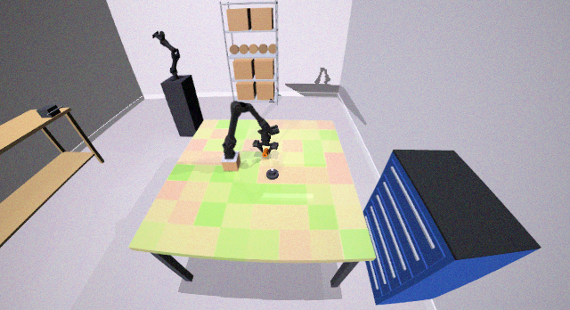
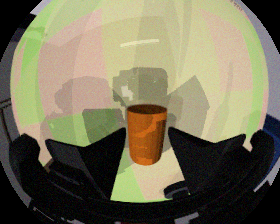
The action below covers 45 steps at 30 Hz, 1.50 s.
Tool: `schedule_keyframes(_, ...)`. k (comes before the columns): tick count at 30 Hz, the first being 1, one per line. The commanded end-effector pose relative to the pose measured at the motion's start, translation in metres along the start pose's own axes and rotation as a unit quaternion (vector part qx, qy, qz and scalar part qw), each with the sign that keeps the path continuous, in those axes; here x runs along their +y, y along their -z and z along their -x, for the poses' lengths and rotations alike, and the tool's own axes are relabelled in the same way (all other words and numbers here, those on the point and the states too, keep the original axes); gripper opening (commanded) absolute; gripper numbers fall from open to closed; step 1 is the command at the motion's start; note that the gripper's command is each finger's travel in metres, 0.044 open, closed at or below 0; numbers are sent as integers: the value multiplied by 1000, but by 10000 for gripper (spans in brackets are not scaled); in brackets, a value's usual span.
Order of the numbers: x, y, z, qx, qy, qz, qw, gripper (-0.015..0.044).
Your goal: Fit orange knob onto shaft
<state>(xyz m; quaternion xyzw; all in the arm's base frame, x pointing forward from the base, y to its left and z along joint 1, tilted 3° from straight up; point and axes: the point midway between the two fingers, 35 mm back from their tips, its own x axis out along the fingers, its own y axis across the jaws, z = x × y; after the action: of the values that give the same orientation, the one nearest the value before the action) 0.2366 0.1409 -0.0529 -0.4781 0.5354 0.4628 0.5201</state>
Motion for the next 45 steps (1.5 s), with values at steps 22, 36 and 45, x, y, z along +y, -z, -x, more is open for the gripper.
schedule_keyframes(22, 0, 0, 0, 0, 0, 0, 1000, 440)
schedule_keyframes(36, 0, 0, 60, 0, 0, 0, 1000, 440)
schedule_keyframes(45, 0, 0, 60, 0, 0, 0, 1000, 440)
